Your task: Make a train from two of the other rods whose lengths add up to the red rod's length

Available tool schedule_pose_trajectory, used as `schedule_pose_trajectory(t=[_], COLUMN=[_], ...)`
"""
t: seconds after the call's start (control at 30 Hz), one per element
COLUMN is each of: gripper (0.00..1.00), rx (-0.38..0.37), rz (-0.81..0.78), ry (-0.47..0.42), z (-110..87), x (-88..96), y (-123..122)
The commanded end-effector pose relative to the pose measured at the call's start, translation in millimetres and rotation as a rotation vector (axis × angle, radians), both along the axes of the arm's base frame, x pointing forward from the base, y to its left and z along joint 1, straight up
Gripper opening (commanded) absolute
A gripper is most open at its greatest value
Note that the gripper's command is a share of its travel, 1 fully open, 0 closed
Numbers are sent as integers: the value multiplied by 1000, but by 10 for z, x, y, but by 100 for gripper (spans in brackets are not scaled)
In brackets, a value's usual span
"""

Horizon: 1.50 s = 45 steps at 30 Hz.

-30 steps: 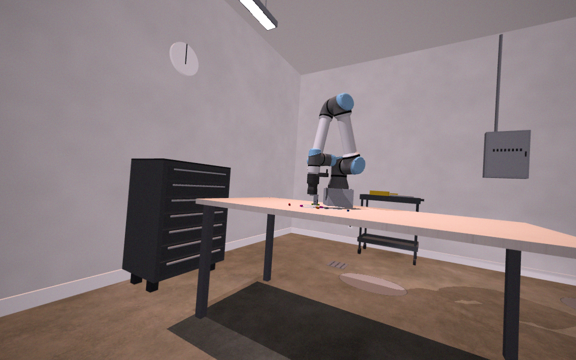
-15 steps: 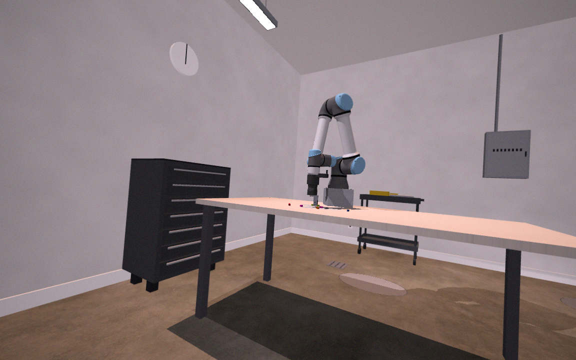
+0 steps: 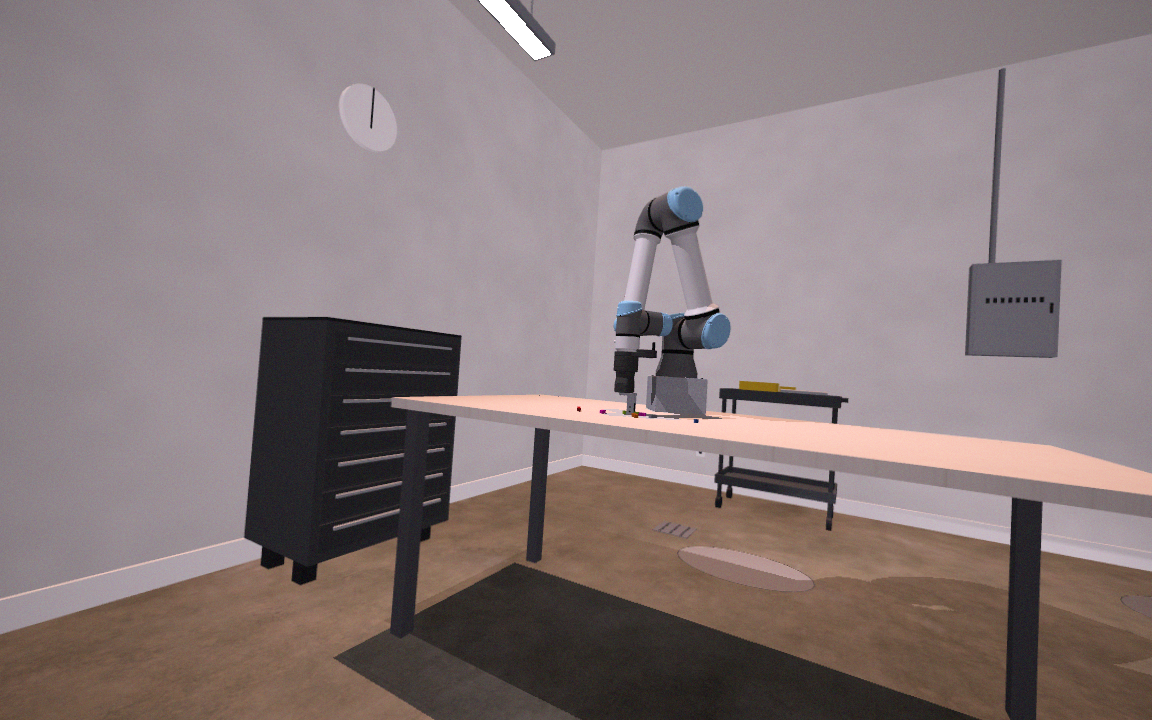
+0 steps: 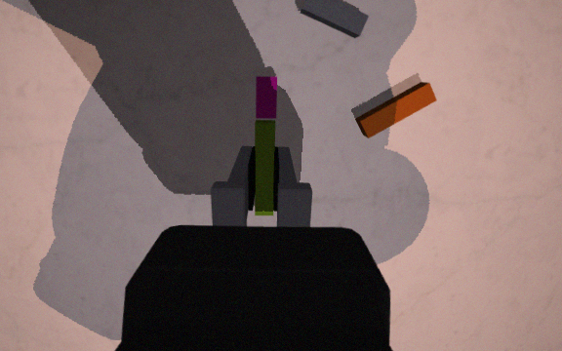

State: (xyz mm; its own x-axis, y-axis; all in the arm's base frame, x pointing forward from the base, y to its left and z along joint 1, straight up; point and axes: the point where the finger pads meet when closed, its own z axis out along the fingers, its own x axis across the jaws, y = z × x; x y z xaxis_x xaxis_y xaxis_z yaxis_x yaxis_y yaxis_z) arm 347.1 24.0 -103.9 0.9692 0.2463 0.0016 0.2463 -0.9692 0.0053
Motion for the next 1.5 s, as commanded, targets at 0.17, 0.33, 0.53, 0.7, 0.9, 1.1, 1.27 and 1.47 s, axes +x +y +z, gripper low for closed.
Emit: schedule_pose_trajectory(t=[0.17, 0.33, 0.53, 0.7, 0.9, 1.1, 1.27, 1.47], gripper=[24, 24, 24, 24, 24, 30, 42, 48], rx=[0, 0, 0, 0, 0, 0, 0, 0], rz=[0, 0, 0, 0, 0, 0, 0, 0], ry=[-1, -1, -1, -1, -1, -1, -1, -1], z=[1, 1, 1, 1, 1, 1, 1, 1], x=[4, 4, 4, 4, 4, 4, 4, 4], y=[-1, -1, -1, -1, -1, -1, -1, -1])
